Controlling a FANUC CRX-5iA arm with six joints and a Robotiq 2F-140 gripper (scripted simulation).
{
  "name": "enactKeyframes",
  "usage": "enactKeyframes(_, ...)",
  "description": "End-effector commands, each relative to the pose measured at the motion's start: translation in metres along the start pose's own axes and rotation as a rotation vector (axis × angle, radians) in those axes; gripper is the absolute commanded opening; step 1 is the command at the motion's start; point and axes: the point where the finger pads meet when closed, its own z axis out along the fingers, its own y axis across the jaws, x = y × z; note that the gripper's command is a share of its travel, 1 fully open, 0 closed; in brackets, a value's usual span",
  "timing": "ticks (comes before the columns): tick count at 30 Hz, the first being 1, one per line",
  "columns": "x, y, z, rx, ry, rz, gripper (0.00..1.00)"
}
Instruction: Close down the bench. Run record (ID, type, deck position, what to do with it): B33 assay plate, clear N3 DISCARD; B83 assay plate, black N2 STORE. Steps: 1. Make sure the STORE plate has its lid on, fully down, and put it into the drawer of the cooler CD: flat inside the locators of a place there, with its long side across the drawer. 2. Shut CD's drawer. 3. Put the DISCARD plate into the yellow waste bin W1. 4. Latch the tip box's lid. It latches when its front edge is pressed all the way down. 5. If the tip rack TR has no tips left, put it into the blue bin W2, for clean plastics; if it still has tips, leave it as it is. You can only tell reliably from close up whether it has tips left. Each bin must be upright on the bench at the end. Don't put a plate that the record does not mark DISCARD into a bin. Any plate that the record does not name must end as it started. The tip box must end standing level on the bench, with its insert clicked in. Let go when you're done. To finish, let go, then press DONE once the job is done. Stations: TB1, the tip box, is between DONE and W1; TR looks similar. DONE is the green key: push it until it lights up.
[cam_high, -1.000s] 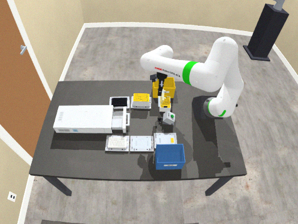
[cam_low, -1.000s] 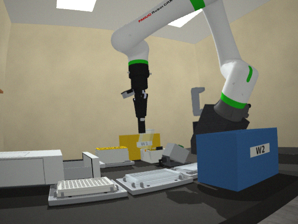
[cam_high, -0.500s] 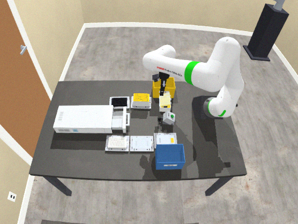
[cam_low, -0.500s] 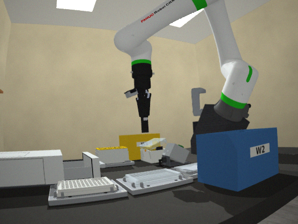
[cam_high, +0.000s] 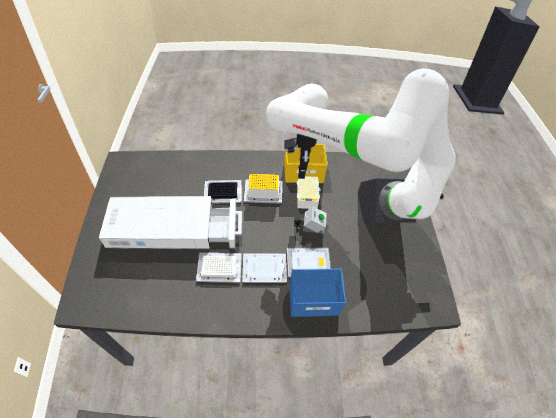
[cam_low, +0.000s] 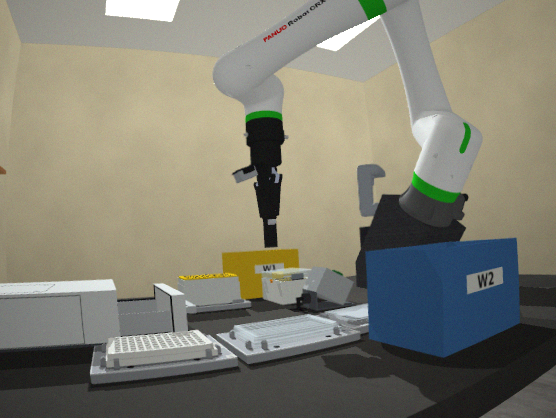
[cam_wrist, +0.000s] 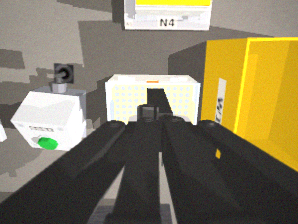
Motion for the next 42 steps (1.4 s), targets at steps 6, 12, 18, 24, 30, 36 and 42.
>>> enactKeyframes(6,0.0,0.0,-0.011,-0.001,0.001,0.0,0.1)
enactKeyframes(12,0.0,0.0,-0.023,-0.001,0.001,0.0,0.1)
enactKeyframes(18,0.0,0.0,-0.035,-0.001,0.001,0.0,0.1)
enactKeyframes(24,0.0,0.0,-0.043,-0.001,0.001,0.0,0.1)
enactKeyframes(30,0.0,0.0,-0.055,-0.001,0.001,0.0,0.1)
enactKeyframes(36,0.0,0.0,-0.056,-0.001,0.001,0.0,0.1)
enactKeyframes(42,0.0,0.0,-0.056,-0.001,0.001,0.0,0.1)
